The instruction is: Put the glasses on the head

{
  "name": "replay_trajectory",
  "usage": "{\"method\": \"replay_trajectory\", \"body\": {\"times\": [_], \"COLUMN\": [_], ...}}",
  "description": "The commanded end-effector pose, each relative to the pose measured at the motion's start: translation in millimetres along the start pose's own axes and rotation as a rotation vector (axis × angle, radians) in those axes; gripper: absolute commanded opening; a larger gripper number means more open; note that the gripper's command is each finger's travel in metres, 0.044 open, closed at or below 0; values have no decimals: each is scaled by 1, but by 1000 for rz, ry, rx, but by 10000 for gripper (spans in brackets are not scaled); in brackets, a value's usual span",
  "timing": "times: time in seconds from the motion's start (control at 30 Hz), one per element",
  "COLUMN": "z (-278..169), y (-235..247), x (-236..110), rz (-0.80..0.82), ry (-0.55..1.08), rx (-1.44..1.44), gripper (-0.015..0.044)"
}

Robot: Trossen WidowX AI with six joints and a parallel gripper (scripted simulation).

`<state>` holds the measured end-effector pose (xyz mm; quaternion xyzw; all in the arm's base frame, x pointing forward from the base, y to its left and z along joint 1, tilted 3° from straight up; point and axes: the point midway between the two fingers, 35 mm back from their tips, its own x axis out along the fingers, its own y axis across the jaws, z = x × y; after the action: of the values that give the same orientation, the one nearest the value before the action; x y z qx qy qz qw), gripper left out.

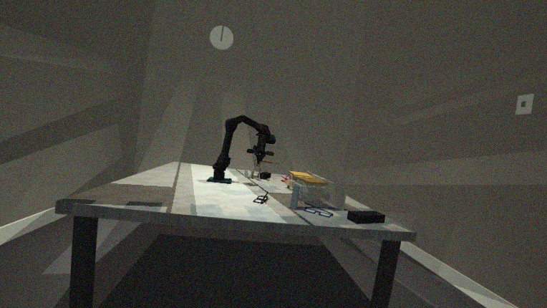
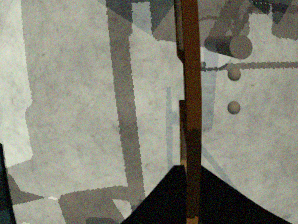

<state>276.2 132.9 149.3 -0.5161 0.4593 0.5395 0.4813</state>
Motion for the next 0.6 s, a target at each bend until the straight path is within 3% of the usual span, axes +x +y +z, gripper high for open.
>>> {"method": "replay_trajectory", "body": {"times": [0.0, 0.57], "z": [4, 5], "y": [1, 1], "x": [-1, 57], "rz": [1, 1], "ry": [-4, -5], "rx": [-4, -4], "gripper": [0, 0]}}
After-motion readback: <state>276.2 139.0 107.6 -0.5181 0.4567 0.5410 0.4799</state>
